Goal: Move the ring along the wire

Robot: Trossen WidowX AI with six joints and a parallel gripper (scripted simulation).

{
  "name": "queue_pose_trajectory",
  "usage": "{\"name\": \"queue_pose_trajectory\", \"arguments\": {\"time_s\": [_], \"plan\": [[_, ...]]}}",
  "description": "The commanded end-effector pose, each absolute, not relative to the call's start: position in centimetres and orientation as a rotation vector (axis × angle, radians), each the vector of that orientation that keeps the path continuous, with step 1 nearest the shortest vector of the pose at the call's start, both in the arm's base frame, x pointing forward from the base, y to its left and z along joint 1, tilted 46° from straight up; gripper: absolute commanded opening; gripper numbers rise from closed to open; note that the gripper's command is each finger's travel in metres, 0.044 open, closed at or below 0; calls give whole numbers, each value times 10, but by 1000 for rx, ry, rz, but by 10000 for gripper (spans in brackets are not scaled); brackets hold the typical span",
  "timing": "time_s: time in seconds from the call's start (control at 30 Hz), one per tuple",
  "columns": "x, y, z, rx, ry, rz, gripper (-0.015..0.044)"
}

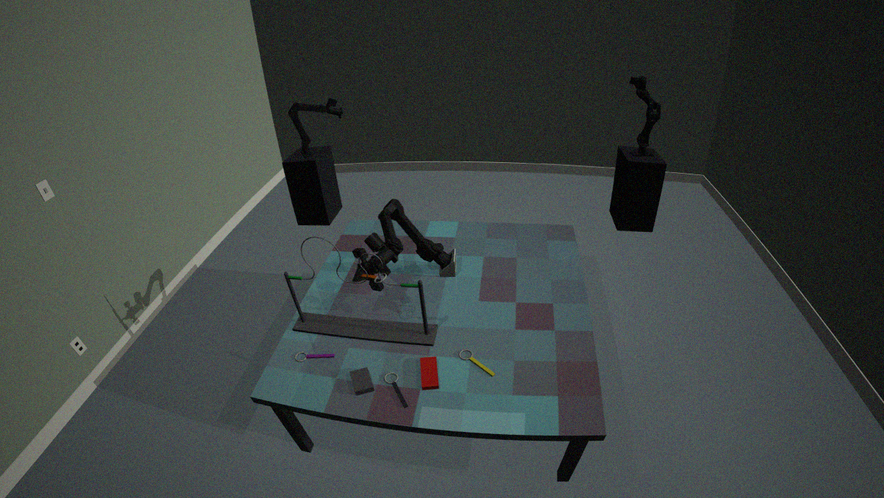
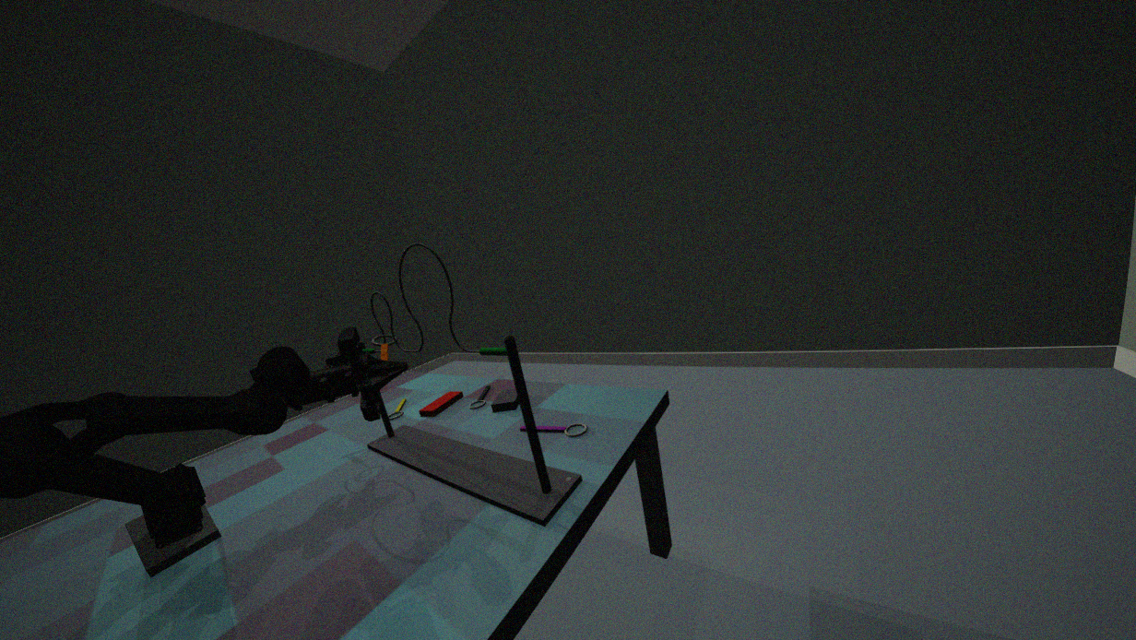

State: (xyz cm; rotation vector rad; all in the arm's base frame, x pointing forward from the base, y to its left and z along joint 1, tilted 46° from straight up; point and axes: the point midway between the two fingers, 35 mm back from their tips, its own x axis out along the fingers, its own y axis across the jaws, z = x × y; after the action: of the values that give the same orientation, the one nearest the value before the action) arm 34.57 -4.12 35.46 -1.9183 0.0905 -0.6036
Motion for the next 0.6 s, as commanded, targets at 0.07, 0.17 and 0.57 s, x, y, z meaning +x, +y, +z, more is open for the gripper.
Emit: {"name": "queue_pose_trajectory", "arguments": {"time_s": [0.07, 0.17, 0.57], "plan": [[355, -50, 334, -1800, 82, -513, -150], [357, -53, 323, -1732, 93, -489, -150], [361, -55, 276, -1447, 150, -418, -150]]}}
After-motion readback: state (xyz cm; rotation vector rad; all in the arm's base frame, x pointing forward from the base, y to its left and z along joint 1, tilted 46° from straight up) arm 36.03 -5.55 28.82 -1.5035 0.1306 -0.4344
